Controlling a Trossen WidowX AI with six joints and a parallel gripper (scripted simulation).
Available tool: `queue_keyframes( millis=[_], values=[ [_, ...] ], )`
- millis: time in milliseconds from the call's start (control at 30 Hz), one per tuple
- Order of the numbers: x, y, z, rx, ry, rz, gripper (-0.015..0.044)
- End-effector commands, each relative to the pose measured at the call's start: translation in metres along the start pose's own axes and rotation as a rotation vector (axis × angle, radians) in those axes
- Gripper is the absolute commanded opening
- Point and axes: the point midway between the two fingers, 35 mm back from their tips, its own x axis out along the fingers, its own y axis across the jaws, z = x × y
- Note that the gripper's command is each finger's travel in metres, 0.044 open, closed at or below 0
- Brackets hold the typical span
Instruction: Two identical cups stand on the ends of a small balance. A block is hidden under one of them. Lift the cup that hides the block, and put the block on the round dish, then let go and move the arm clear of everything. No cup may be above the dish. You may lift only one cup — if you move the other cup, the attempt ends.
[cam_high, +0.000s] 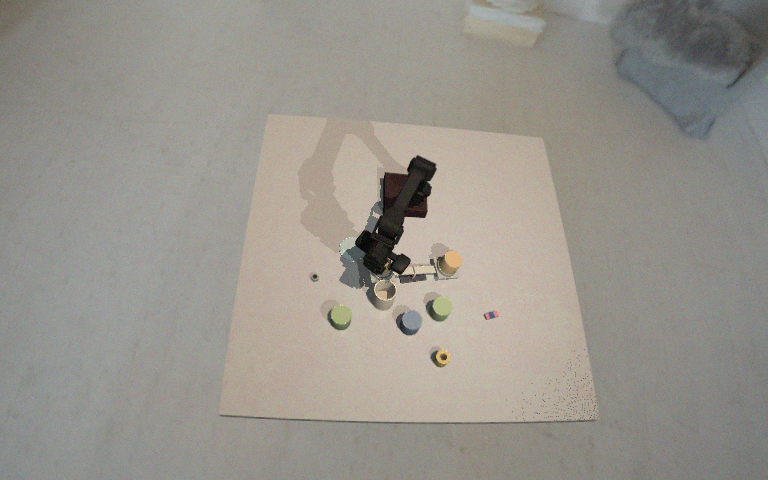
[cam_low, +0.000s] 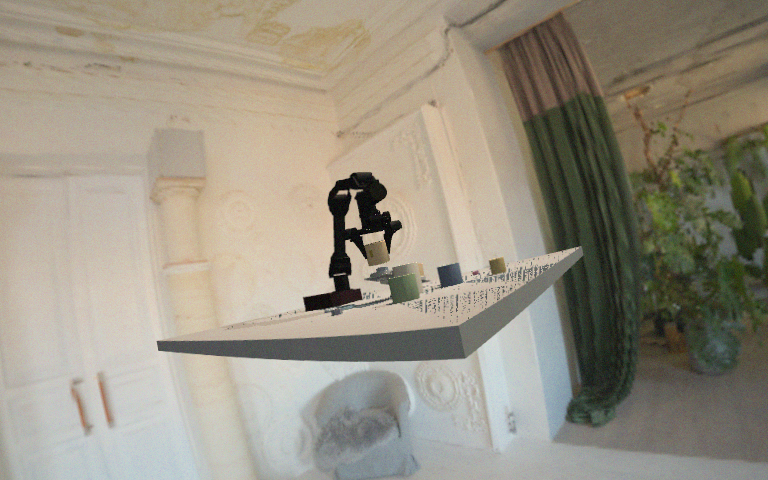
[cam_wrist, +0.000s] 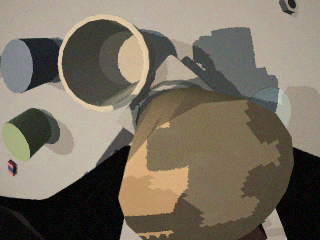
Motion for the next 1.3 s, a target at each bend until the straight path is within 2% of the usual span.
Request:
queue_keyframes(
  millis=[0,767,1267],
  values=[
    [-0.007,-0.001,0.001,-0.006,-0.007,-0.003,0.0000],
    [-0.037,-0.001,-0.005,-0.006,-0.007,-0.004,0.0000],
    [-0.031,-0.001,-0.005,0.000,0.000,0.000,0.0000]
  ],
)
